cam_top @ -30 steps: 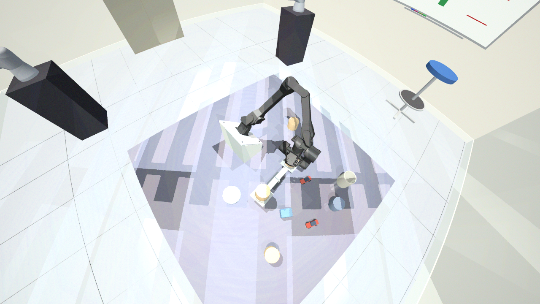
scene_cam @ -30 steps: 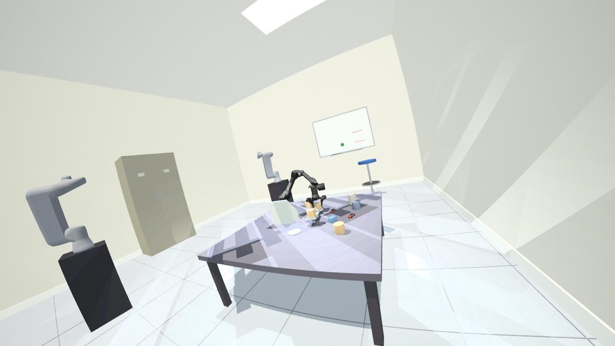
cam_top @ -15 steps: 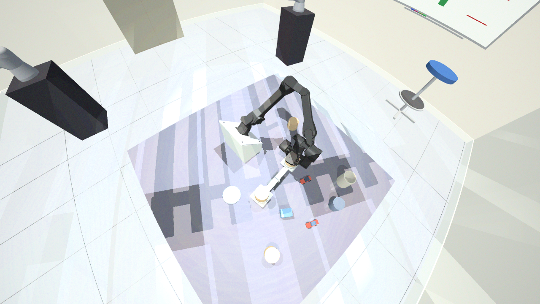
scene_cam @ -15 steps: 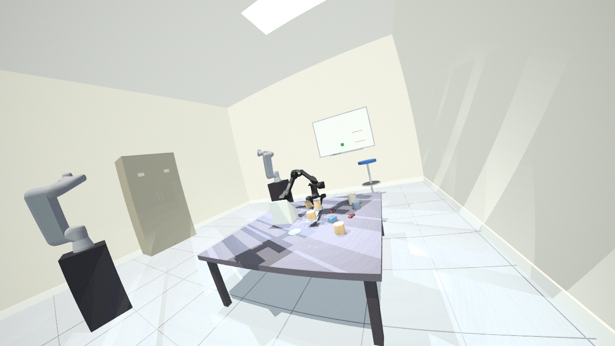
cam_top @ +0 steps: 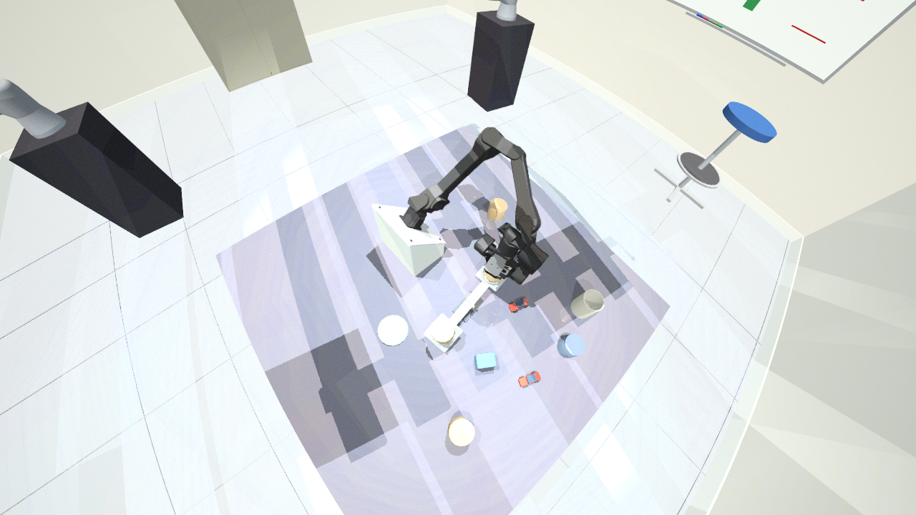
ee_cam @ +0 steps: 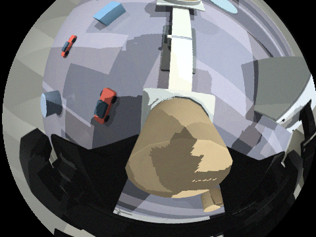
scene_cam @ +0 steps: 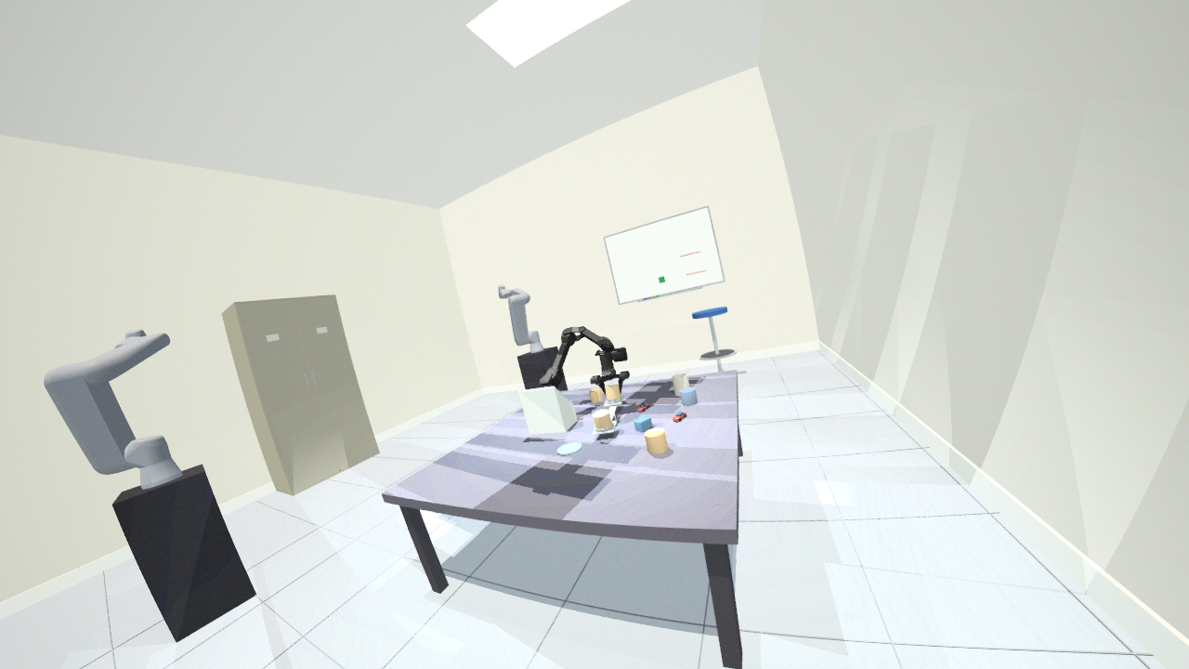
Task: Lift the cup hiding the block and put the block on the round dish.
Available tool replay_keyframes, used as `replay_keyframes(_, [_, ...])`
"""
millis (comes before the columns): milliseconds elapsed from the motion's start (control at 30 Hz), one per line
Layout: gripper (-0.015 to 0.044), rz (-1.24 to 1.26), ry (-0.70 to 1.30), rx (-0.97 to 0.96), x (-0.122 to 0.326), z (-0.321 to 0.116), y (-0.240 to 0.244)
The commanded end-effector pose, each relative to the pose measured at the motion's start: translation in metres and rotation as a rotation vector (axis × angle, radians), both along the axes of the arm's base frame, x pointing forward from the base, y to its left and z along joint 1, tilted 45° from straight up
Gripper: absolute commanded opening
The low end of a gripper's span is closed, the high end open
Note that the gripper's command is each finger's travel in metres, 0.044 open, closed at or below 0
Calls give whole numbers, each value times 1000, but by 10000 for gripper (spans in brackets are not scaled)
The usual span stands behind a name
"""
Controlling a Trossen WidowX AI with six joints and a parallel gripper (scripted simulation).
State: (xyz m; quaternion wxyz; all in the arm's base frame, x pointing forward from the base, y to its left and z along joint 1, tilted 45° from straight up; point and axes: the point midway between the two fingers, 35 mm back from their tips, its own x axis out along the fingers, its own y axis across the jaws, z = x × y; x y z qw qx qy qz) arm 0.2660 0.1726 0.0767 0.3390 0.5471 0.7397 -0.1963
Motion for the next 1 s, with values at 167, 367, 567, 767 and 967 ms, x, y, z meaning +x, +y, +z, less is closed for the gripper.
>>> replay_keyframes(167, [0,-2,-21,0,7,11,-10])
replay_keyframes(367, [0,-1,-20,0,8,17,-15])
replay_keyframes(567, [0,-1,-20,0,9,22,-20])
replay_keyframes(767, [0,-1,-20,0,9,28,-25])
replay_keyframes(967, [0,-1,-19,1,10,33,-31])
